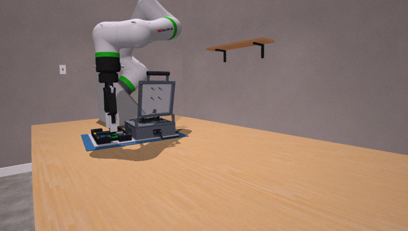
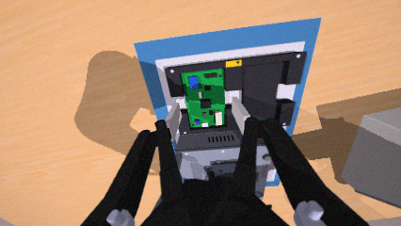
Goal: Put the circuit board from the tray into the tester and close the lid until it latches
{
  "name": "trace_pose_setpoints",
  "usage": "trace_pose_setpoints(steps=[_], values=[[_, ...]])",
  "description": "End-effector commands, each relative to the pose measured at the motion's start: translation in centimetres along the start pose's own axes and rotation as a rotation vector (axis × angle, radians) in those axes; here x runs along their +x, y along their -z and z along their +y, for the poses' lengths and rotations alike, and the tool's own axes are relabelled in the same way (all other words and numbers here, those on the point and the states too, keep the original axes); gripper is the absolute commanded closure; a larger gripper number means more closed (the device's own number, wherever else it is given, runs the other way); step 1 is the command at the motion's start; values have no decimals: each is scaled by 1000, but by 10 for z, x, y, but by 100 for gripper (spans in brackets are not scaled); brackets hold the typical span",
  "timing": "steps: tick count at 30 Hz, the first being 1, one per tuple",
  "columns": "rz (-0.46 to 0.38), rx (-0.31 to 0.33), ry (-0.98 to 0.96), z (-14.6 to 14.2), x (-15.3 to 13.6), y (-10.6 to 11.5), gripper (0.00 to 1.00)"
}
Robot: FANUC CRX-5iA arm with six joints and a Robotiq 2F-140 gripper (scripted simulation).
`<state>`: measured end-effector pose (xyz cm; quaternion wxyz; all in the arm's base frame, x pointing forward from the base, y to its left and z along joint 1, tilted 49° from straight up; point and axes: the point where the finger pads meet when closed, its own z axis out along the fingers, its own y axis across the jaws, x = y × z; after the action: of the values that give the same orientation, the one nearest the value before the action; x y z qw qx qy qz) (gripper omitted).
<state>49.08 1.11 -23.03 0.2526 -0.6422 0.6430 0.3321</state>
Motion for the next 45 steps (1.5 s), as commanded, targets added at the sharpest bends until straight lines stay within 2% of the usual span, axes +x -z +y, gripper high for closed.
trace_pose_setpoints(steps=[1,14,45], values=[[0,0,0,0,0,-5,42],[0,0,0,0,0,-14,42],[0,0,0,0,0,-14,42]])
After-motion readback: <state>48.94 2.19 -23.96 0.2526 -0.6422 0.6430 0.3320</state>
